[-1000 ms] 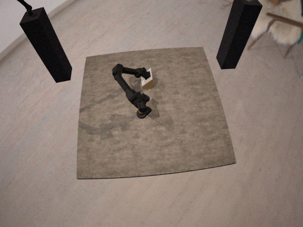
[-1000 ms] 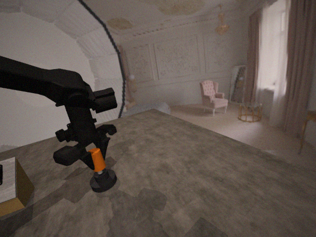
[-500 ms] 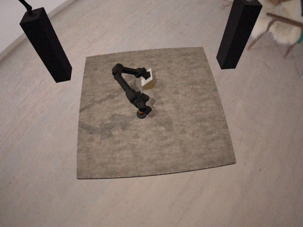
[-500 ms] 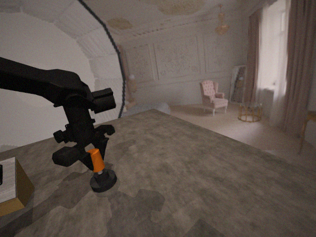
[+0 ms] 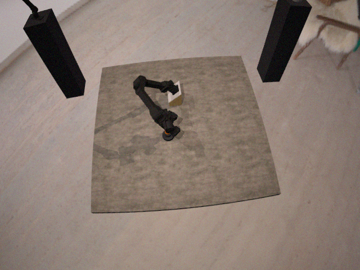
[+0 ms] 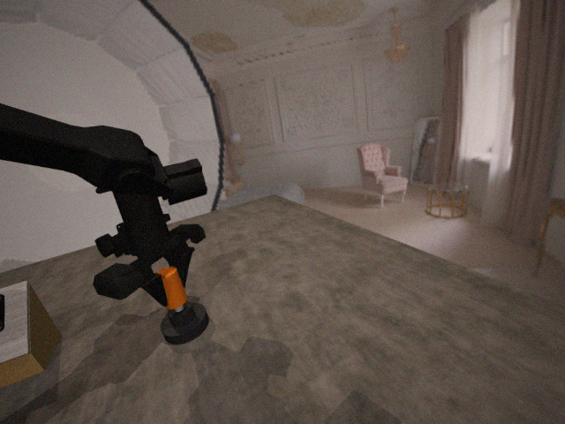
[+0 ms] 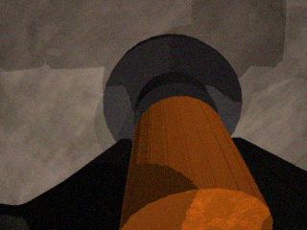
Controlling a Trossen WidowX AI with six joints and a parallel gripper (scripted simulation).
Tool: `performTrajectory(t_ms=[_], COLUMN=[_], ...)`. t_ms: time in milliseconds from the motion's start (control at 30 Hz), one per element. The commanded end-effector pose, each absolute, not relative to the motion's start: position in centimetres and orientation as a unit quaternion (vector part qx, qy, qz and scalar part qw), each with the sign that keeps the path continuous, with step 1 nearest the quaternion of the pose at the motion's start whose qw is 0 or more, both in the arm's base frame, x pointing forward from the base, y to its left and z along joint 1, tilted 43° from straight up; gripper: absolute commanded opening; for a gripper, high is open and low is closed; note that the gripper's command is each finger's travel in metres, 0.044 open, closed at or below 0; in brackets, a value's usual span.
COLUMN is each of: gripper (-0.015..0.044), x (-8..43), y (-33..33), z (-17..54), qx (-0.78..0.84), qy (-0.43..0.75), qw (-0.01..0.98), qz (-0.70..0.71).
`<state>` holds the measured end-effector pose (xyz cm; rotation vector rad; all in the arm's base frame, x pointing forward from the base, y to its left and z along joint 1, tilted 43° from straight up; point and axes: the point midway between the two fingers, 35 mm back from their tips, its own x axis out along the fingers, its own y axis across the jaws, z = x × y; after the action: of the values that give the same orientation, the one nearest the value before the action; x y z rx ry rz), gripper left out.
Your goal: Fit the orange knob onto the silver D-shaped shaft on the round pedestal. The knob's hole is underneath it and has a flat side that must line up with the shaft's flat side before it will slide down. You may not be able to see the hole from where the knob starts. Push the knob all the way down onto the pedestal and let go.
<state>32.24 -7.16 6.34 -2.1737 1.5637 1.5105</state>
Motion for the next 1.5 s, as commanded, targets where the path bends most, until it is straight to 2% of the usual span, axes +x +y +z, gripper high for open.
performTrajectory(t_ms=[0, 800, 1467], gripper=[0.0000, 0.0000, 0.0000], x=[32.25, 32.25, 32.38], y=[-7.18, -7.24, -7.41], z=[6.32, 6.25, 6.27], qx=[-0.707, -0.706, -0.707], qy=[0.508, 0.521, 0.505], qw=[0.032, 0.052, 0.028], qz=[0.492, 0.477, 0.494])
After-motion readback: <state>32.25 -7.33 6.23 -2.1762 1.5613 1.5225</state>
